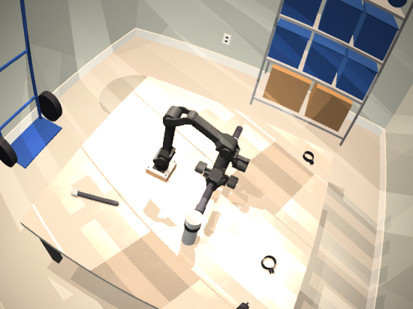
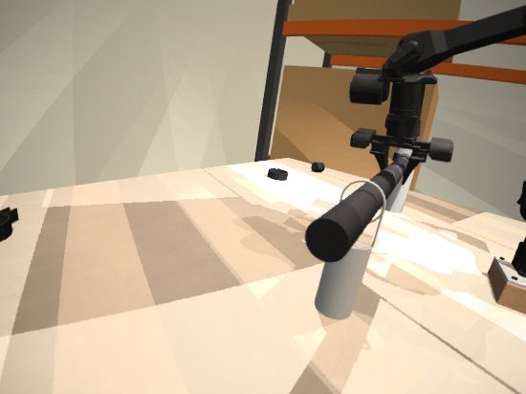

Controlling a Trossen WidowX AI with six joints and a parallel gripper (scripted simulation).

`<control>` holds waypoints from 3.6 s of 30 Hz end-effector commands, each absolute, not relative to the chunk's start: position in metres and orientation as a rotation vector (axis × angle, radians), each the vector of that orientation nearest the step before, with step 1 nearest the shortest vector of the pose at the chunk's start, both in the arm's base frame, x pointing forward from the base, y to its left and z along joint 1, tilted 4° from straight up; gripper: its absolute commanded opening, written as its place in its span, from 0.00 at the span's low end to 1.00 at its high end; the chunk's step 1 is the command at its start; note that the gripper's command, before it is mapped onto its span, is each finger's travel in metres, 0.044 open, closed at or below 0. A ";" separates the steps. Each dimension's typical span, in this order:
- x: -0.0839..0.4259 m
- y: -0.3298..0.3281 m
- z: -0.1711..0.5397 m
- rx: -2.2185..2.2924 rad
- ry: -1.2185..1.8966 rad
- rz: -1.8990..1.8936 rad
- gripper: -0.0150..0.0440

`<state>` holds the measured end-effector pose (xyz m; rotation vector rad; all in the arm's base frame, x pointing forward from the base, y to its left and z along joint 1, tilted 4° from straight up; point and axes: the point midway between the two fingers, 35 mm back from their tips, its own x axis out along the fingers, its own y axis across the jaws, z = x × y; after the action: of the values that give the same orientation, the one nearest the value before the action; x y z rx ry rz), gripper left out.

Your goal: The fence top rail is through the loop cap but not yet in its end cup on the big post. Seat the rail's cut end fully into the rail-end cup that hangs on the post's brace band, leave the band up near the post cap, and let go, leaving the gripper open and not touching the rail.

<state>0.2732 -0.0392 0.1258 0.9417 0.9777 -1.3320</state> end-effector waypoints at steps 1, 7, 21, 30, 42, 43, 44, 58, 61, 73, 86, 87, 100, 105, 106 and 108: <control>0.274 -0.044 0.129 0.935 0.964 -1.334 0.25; 0.275 -0.047 0.130 0.935 0.963 -1.334 0.25; 0.275 -0.053 0.132 0.934 0.963 -1.334 0.25; 0.276 -0.057 0.133 0.934 0.963 -1.334 0.25; 0.276 -0.062 0.134 0.934 0.962 -1.334 0.25; 0.276 -0.063 0.134 0.934 0.962 -1.334 0.25; 0.276 -0.063 0.134 0.934 0.962 -1.335 0.25; 0.277 -0.069 0.135 0.933 0.961 -1.335 0.25; 0.275 -0.065 0.131 0.936 0.983 -1.334 0.25; 0.275 -0.065 0.131 0.936 0.983 -1.334 0.43; 0.274 -0.043 0.148 0.938 0.985 -1.332 1.00; 0.274 -0.039 0.151 0.938 0.986 -1.332 1.00; 0.273 -0.016 0.187 0.898 1.014 -1.315 1.00; 0.273 -0.011 0.200 0.879 1.029 -1.308 1.00; 0.273 -0.011 0.200 0.879 1.029 -1.308 1.00; 0.273 -0.011 0.200 0.879 1.029 -1.308 1.00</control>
<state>0.2725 -0.0124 0.2005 0.8906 1.0171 -1.3053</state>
